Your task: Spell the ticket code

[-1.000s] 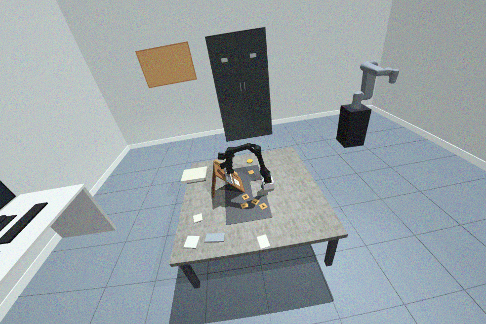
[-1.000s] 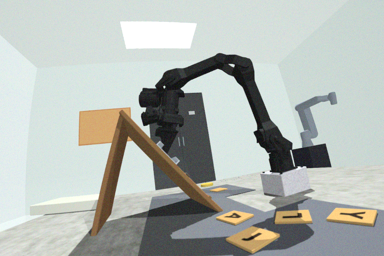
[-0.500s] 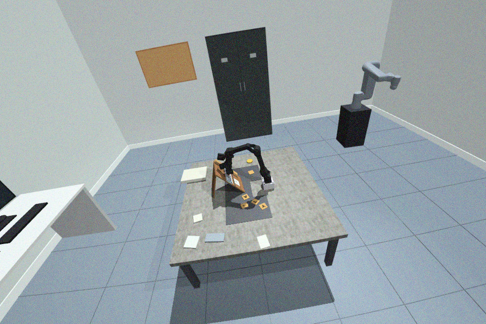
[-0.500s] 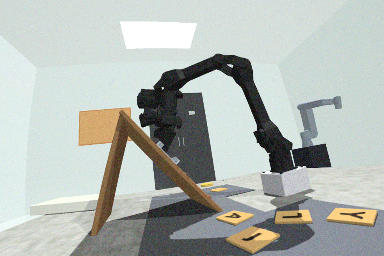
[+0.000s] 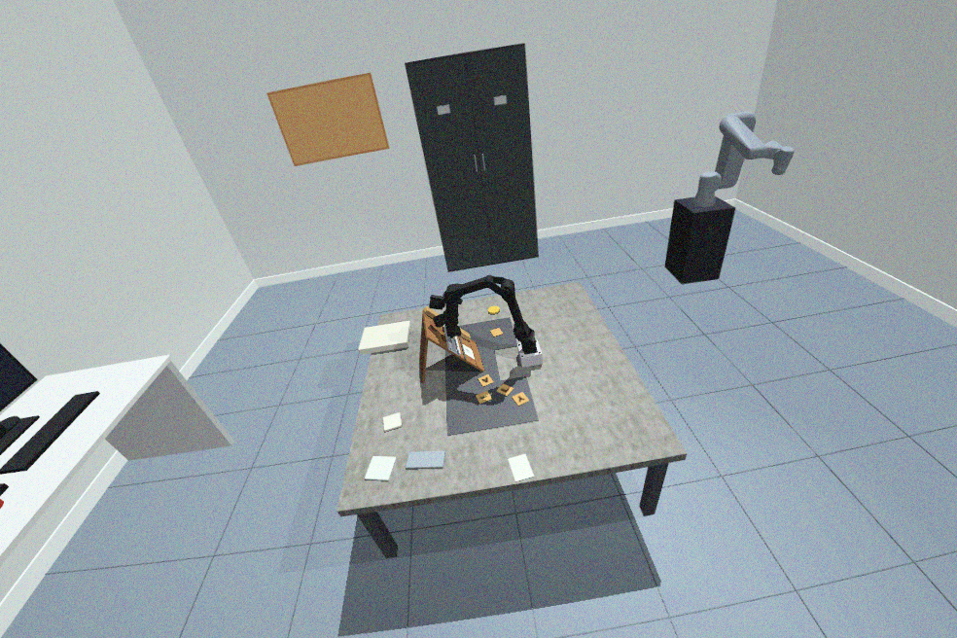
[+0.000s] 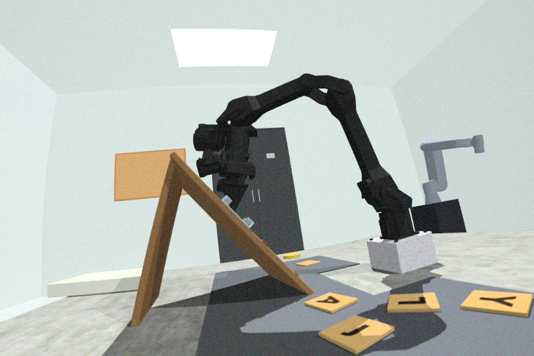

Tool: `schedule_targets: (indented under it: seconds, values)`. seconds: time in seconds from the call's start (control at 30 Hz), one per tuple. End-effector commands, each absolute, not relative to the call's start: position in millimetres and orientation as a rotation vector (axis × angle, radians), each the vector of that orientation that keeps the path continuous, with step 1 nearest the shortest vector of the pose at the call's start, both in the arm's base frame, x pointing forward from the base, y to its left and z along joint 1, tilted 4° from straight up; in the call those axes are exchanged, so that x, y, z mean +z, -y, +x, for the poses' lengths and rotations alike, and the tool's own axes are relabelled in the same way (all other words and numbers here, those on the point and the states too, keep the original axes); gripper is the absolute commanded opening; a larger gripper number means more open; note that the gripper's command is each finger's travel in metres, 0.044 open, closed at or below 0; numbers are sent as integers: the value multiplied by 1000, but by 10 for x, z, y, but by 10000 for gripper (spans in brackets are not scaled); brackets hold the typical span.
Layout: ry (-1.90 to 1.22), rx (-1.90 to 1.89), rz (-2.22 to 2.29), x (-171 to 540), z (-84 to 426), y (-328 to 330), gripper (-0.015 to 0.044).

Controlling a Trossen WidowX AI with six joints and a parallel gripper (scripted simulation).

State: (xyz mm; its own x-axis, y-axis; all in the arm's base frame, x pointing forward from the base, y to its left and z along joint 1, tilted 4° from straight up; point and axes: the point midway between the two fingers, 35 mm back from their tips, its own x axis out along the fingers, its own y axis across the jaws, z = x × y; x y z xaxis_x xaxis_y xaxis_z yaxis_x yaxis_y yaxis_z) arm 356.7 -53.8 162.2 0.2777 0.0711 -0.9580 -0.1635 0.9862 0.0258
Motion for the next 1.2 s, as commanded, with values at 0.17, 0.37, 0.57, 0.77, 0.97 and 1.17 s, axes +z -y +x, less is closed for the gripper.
schedule_targets:
  seconds: [0.17,0.37,0.57,0.77,0.97,1.17]
  values:
    - [-1279,153,-85,1633,3562,578,0]
    - [-1279,152,-85,1633,3567,598,0]
    - [-1279,152,-85,1633,3574,617,0]
    - [-1279,152,-85,1633,3580,636,0]
    - [-1279,152,-85,1634,3586,655,0]
    - [-1279,152,-85,1635,3592,675,0]
